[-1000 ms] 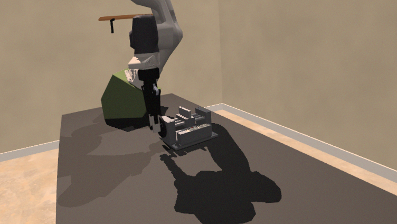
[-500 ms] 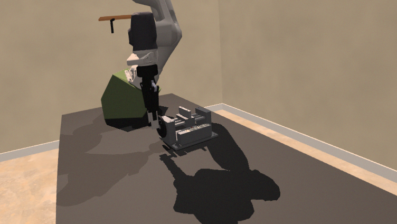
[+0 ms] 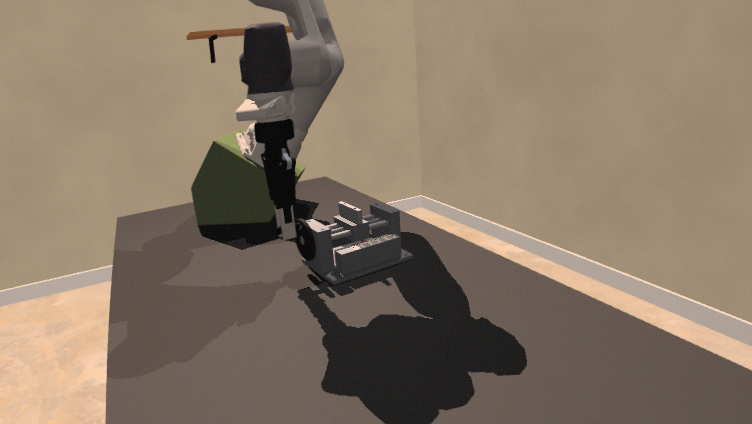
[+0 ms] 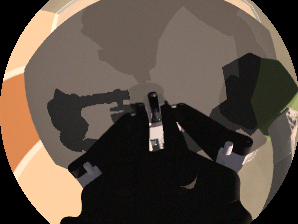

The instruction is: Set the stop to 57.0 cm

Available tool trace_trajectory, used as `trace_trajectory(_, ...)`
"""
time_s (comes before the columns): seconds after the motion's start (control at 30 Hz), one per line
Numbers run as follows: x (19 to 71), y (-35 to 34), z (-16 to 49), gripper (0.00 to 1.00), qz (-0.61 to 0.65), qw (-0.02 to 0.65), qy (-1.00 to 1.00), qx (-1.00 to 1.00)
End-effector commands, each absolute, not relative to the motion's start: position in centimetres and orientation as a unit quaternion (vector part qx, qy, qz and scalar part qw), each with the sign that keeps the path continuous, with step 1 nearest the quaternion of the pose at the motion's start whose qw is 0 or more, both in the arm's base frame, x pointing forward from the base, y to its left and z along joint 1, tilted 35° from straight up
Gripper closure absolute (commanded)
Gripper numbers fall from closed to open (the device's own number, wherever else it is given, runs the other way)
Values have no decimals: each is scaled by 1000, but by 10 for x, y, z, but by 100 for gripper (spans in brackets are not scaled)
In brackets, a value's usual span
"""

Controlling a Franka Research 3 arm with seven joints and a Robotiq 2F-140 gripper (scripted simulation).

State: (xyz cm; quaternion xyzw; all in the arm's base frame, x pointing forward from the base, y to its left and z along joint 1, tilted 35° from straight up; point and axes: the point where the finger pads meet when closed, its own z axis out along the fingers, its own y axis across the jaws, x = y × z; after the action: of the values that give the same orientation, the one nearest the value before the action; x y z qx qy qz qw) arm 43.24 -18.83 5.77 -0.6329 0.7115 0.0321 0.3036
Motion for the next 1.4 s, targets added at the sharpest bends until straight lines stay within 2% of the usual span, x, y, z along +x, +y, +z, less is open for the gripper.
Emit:
trace_trajectory(0.0, 424, -185, 49, 96, 35, 300, 709, -637)
trace_trajectory(0.6, 424, -170, 20, 96, 35, 300, 709, -637)
trace_trajectory(1.37, 455, -163, 7, 96, 35, 300, 709, -637)
